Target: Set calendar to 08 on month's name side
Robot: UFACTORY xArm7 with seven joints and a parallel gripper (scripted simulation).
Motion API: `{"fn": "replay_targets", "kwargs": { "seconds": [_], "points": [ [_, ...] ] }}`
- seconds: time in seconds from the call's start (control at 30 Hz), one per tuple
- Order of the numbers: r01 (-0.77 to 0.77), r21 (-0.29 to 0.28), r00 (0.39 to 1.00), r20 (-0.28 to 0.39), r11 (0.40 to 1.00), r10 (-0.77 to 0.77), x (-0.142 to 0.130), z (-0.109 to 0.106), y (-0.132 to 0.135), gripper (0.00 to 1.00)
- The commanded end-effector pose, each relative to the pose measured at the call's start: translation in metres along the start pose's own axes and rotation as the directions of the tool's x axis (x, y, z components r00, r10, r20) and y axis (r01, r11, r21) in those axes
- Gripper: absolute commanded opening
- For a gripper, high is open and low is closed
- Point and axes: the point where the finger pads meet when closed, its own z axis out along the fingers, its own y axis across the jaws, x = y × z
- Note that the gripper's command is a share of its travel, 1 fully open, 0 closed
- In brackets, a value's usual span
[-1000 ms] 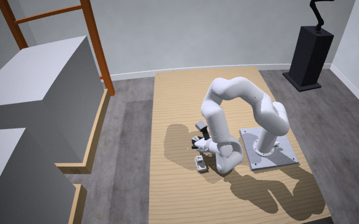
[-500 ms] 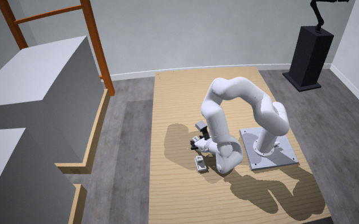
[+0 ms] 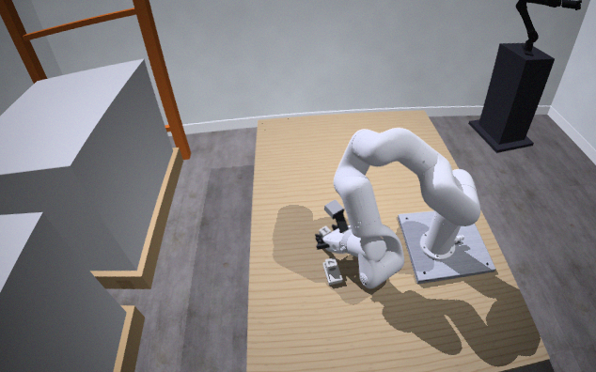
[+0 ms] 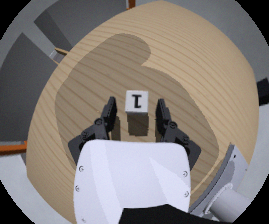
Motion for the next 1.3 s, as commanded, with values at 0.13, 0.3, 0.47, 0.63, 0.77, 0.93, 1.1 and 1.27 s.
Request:
{"fn": "replay_targets", "kwargs": {
  "seconds": [0.13, 0.3, 0.47, 0.63, 0.77, 0.93, 1.1, 1.27],
  "points": [
    [-0.002, 0.001, 1.0, -0.001, 1.0, 0.002, 0.002, -0.001, -0.001, 0.71],
    [-0.002, 0.001, 1.0, -0.001, 1.0, 0.002, 0.009, -0.006, -0.001, 0.71],
    [-0.002, 0.001, 1.0, -0.001, 1.0, 0.002, 0.021, -0.014, -0.001, 0.71],
    [-0.002, 0.001, 1.0, -0.001, 1.0, 0.002, 0.029, -0.02, -0.001, 0.71],
    [-0.002, 0.001, 1.0, -0.001, 1.0, 0.002, 0.041, -0.028, -0.001, 0.71],
    [-0.002, 0.001, 1.0, -0.001, 1.0, 0.002, 0.051, -0.036, -0.001, 0.71],
    [-0.002, 0.001, 1.0, -0.001, 1.0, 0.002, 0.055, -0.038, -0.001, 0.71],
    [-0.002, 0.001, 1.0, -0.001, 1.0, 0.002, 0.057, -0.04, -0.001, 0.71]
  ]
}}
